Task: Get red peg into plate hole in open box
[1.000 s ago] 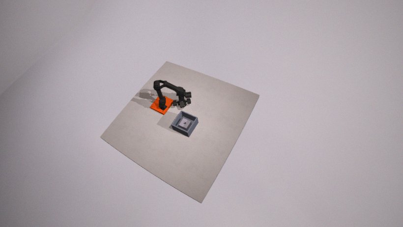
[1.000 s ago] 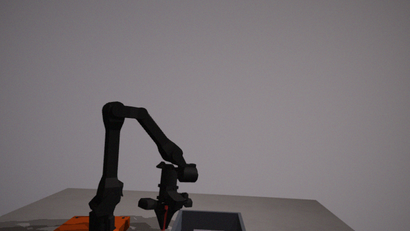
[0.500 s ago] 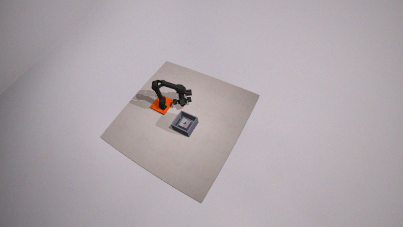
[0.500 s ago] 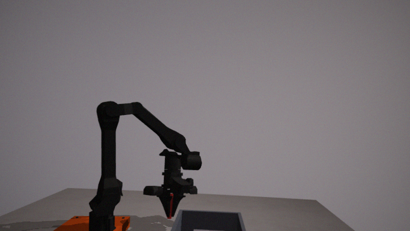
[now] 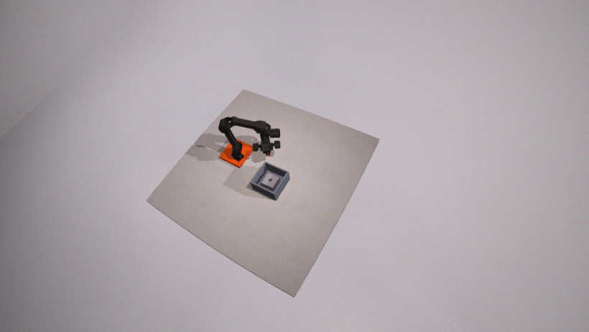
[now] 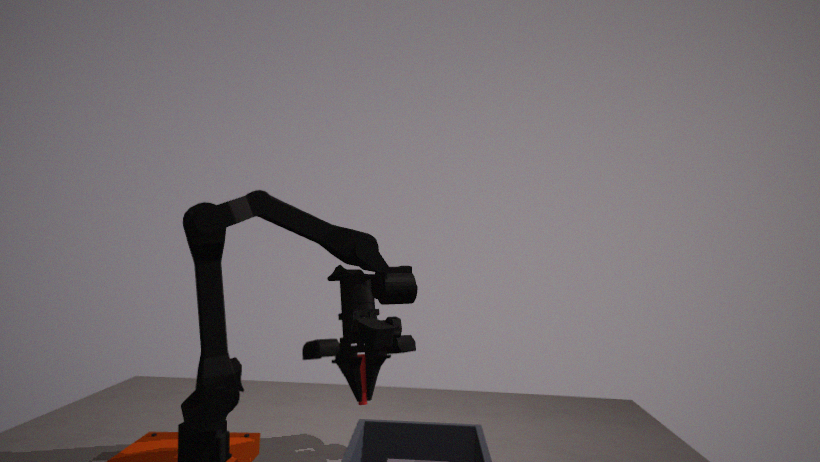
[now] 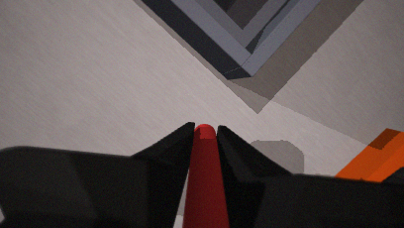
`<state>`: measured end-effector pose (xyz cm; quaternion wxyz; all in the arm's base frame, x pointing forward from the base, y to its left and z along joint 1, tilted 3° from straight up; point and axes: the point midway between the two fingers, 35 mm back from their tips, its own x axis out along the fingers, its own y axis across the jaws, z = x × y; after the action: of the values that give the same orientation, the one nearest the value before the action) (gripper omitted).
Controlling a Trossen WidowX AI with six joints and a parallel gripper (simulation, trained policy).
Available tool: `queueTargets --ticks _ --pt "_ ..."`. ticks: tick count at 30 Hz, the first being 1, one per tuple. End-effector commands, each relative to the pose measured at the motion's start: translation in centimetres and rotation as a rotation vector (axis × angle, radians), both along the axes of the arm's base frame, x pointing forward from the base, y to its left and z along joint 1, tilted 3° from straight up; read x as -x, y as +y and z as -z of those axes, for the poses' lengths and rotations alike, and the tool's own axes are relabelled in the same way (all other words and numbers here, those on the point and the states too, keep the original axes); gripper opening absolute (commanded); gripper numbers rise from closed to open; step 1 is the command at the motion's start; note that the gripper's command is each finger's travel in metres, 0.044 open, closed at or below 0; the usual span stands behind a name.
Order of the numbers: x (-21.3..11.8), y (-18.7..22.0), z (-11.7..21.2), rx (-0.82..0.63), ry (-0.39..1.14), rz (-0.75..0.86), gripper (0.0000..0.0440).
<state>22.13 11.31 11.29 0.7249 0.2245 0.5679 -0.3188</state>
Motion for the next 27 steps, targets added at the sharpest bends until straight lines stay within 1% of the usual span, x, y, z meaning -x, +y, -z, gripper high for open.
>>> queueTargets --ticks 1,7,14,21,27 --pt "-1.4 -1.1 -1.1 0.006 -0.039 0.048 0.0" --pt "-3.6 -3.1 -1.9 0.016 -0.078 0.113 0.0" --pt "-6.1 -5.7 -2.0 0.03 -0.108 0.167 0.0" --pt "-8.3 -8.5 -1.4 0.038 -0.117 0.186 0.0" --pt "-9.9 -10.5 -0.3 0.032 -0.107 0.172 0.0"
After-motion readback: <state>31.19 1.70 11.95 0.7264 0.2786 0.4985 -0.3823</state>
